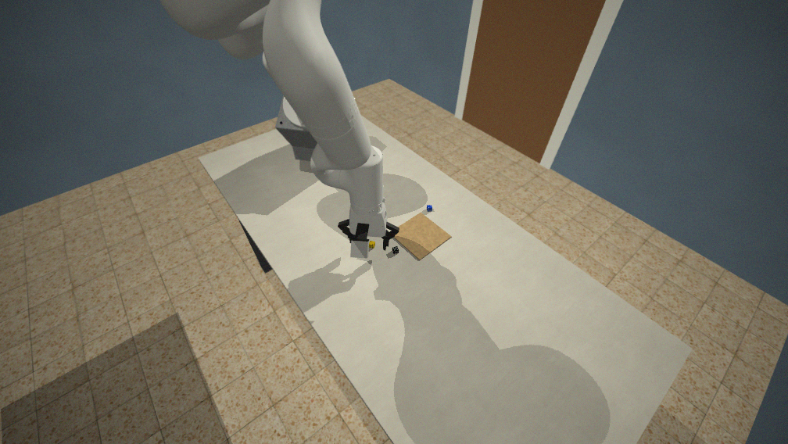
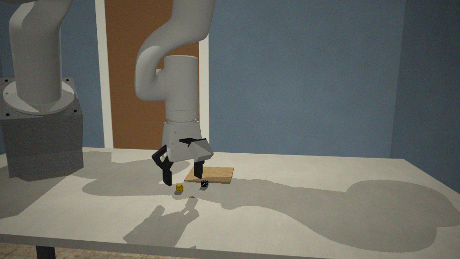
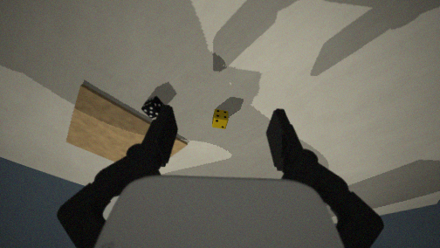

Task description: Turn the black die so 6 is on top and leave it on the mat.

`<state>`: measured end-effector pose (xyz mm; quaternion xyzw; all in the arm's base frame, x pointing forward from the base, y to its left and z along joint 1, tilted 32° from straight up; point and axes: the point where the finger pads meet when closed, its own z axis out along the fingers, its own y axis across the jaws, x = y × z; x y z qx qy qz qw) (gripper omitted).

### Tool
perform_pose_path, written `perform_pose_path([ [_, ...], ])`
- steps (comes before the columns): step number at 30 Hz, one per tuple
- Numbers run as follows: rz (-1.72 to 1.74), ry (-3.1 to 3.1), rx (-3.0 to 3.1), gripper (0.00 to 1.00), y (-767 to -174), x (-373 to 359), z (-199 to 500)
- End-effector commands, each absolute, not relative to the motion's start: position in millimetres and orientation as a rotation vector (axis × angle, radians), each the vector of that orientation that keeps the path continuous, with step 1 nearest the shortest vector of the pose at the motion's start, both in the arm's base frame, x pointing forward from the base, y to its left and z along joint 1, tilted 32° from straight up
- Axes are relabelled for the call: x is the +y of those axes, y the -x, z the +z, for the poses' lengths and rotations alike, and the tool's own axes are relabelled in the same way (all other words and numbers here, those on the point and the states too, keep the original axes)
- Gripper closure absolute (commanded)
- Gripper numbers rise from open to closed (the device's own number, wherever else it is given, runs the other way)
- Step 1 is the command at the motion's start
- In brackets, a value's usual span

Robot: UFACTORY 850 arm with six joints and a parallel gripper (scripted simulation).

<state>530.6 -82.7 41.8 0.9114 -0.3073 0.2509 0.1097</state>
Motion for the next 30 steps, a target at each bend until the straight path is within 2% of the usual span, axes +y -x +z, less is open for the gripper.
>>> perform_pose_path([
  [1,0.739,-2.679,-0.903,0.00,-530.9,-82.6,42.2],
  [30,0.739,-2.679,-0.903,0.00,-585.9,-31.8,46.3],
])
